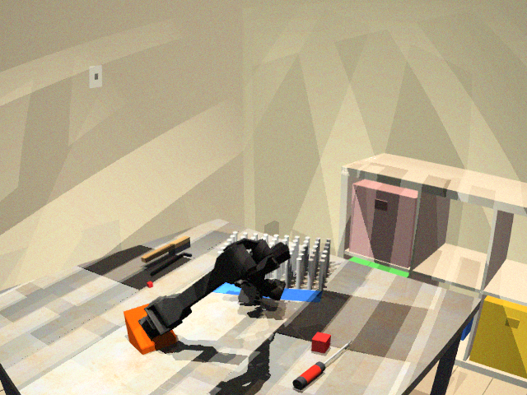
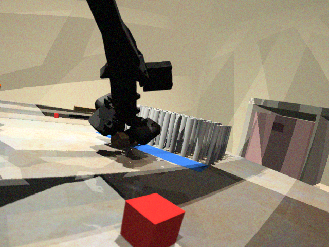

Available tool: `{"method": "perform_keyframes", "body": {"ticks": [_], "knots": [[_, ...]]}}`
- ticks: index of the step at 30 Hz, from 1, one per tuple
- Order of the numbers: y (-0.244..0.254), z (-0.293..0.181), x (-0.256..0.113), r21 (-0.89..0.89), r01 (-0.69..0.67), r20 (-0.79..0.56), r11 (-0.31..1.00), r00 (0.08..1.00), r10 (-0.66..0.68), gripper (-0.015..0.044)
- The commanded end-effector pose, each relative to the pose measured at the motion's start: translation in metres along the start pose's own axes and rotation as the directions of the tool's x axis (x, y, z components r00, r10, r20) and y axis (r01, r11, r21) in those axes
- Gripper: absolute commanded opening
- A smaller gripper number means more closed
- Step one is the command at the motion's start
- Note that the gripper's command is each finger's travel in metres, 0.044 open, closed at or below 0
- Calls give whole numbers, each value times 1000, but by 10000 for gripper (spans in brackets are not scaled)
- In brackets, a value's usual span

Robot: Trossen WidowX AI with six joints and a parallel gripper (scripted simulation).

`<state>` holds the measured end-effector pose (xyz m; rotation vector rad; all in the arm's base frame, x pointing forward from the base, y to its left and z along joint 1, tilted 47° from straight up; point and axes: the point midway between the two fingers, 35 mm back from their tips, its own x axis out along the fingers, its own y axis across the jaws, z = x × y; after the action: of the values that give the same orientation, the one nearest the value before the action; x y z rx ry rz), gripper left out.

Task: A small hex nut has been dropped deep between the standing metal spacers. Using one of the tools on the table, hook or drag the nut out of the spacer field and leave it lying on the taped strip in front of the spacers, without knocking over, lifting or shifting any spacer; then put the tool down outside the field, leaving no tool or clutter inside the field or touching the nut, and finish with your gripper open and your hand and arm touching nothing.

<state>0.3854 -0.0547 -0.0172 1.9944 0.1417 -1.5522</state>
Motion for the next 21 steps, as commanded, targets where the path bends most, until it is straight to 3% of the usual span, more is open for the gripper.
{"method": "perform_keyframes", "body": {"ticks": [1,21], "knots": [[-1,3,-2,-5,2,3,1000,1000,-2,0],[-1,13,-9,-6,2,3,1000,1000,-2,0]]}}
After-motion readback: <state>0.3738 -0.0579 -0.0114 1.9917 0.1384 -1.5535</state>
